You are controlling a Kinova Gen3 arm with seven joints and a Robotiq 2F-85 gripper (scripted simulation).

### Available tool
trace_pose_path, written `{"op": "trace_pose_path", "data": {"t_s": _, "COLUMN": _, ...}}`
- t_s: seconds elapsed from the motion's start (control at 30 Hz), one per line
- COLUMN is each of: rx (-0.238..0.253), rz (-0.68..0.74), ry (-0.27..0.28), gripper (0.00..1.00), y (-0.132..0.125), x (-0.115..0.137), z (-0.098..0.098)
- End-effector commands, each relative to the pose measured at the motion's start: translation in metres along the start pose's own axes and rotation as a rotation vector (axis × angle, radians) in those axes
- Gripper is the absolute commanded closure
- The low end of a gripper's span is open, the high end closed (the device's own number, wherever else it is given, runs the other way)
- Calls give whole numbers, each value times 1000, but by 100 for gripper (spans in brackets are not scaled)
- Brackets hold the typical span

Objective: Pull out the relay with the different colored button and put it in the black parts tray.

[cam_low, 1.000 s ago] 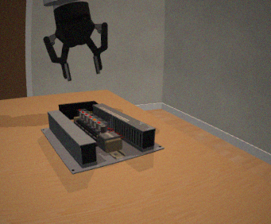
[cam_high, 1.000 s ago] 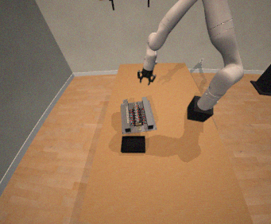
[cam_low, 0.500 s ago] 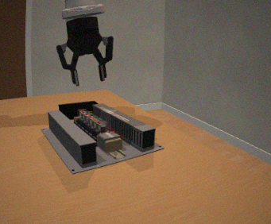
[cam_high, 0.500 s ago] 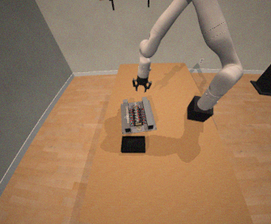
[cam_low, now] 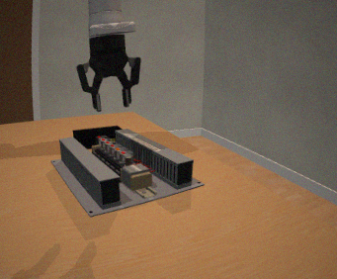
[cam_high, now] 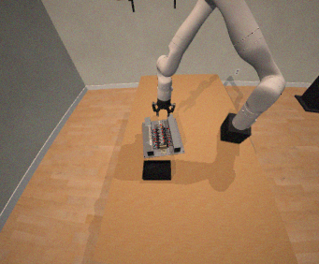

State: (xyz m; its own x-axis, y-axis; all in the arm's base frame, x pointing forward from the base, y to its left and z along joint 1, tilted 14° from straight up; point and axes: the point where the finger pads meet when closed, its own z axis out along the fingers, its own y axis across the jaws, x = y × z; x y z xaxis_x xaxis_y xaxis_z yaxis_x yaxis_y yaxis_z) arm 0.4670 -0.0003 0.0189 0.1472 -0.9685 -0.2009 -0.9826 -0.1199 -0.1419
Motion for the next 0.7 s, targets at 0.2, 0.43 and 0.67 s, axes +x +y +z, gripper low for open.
{"op": "trace_pose_path", "data": {"t_s": 0.2, "rx": -29, "rz": -64, "ry": -19, "gripper": 39, "y": -5, "x": -38, "z": 13}}
{"op": "trace_pose_path", "data": {"t_s": 0.43, "rx": -42, "rz": -89, "ry": -26, "gripper": 39, "y": -6, "x": -53, "z": 18}}
{"op": "trace_pose_path", "data": {"t_s": 0.67, "rx": -57, "rz": -117, "ry": -34, "gripper": 39, "y": -7, "x": -71, "z": 23}}
